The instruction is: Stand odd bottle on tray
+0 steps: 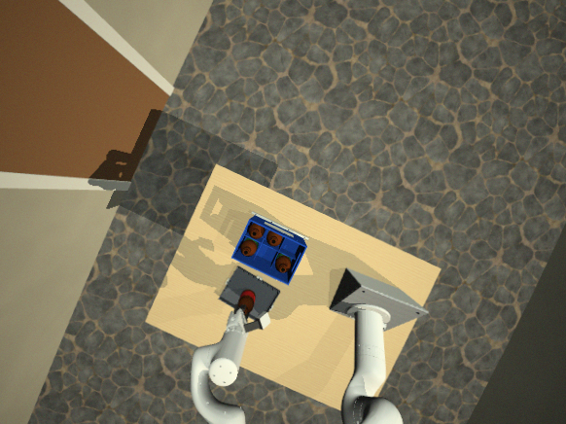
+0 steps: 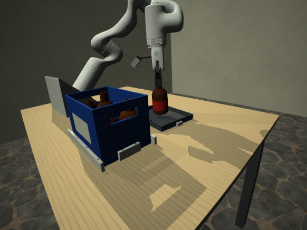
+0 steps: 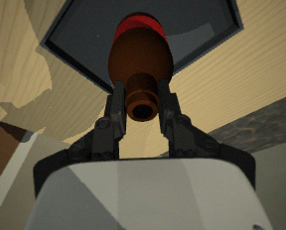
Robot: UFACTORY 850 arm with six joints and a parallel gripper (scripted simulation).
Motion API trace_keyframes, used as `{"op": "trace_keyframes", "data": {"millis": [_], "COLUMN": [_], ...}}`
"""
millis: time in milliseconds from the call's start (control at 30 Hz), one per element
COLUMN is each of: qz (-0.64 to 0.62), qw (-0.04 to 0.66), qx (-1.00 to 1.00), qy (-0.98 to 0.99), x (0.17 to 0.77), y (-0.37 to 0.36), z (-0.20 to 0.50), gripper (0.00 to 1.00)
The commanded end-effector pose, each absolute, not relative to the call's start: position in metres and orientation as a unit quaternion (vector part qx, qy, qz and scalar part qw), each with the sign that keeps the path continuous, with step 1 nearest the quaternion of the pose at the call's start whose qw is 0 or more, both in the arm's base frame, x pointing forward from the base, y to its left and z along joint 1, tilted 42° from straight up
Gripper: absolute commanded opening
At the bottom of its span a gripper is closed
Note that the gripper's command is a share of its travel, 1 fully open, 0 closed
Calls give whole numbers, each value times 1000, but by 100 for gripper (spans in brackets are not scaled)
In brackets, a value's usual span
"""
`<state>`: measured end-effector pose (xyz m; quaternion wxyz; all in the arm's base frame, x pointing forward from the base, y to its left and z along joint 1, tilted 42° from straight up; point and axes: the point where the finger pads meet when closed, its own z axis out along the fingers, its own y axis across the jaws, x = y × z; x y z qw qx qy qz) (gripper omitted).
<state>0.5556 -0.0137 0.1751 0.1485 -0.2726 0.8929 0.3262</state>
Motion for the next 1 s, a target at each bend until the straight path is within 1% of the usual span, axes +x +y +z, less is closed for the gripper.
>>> {"op": "trace_keyframes", "data": {"millis": [0, 967], "qz": [326, 326], "qw": [149, 149], "qx": [-273, -273], "qy": [893, 893], "x": [556, 557], "y": [-14, -12], "z": [176, 173], "gripper": [0, 0]}}
